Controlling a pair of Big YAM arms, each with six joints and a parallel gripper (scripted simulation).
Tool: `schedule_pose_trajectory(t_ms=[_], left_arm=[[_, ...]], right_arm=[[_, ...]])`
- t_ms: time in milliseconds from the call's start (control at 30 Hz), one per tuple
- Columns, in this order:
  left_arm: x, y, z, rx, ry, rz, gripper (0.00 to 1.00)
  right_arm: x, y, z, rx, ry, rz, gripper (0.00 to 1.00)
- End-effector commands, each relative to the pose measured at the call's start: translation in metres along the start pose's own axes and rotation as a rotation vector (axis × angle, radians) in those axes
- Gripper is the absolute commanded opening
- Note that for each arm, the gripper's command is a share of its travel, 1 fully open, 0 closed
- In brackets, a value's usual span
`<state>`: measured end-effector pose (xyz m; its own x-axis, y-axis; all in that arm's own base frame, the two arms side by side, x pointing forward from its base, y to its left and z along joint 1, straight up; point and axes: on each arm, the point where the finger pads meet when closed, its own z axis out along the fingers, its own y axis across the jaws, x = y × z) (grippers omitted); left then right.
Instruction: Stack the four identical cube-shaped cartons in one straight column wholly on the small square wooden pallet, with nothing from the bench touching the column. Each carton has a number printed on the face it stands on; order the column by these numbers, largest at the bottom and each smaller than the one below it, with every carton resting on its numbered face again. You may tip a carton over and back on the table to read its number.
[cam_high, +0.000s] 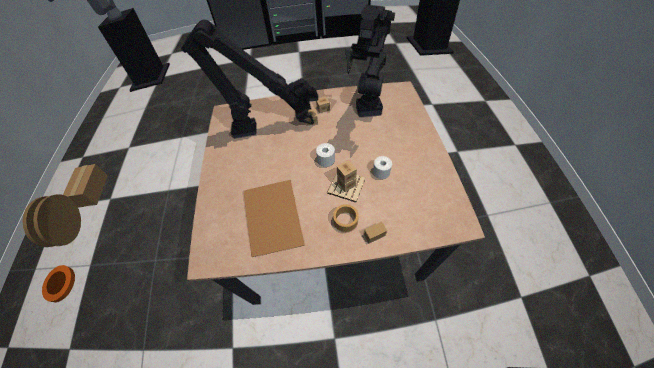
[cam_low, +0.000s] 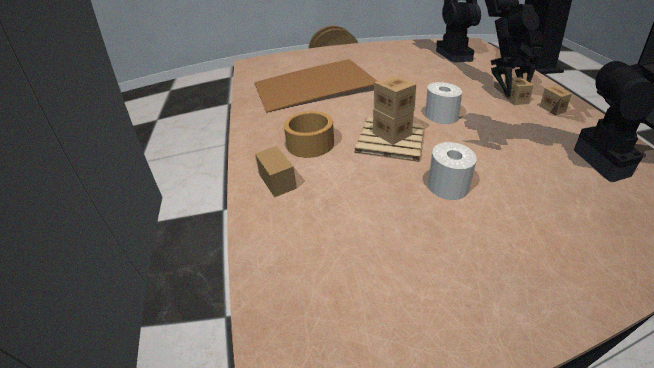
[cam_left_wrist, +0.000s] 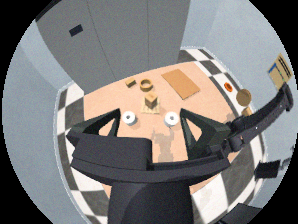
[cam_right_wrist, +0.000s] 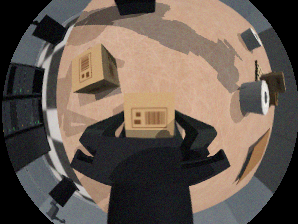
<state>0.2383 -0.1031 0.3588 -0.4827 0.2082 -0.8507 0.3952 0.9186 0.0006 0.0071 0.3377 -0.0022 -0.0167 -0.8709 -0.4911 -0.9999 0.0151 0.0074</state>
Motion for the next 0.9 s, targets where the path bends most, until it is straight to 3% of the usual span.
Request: schedule_pose_trajectory(t_ms=[0,267,333,400,467,600,700,867], left_arm=[[-0.010,0.001,-0.006,-0.001,-0.016,-0.001,1.00],[-0.010,0.001,-0.006,-0.001,-0.016,-0.001,1.00],[-0.010,0.001,-0.006,-0.001,-0.016,-0.001,1.00],[-0.010,0.001,-0.006,-0.001,-0.016,-0.001,1.00],[-0.010,0.001,-0.006,-0.001,-0.016,-0.001,1.00],[-0.010,0.001,-0.006,-0.001,-0.016,-0.001,1.00],[-0.010,0.001,-0.006,-0.001,-0.016,-0.001,1.00],[-0.010,0.001,-0.006,-0.001,-0.016,-0.001,1.00]], right_arm=[[-0.010,0.002,-0.001,-0.002,-0.030,-0.020,0.59],[-0.010,0.000,-0.004,0.001,-0.031,-0.015,0.50],[-0.010,0.000,-0.004,0.001,-0.031,-0.015,0.27],[-0.010,0.000,-0.004,0.001,-0.031,-0.015,0.27],[-0.005,0.000,-0.005,0.001,-0.025,-0.026,0.05],[-0.022,0.000,-0.014,0.001,-0.039,-0.026,0.50],[-0.031,0.000,-0.032,0.001,-0.039,-0.026,0.50],[-0.056,0.001,-0.081,0.001,-0.040,-0.026,0.50]])
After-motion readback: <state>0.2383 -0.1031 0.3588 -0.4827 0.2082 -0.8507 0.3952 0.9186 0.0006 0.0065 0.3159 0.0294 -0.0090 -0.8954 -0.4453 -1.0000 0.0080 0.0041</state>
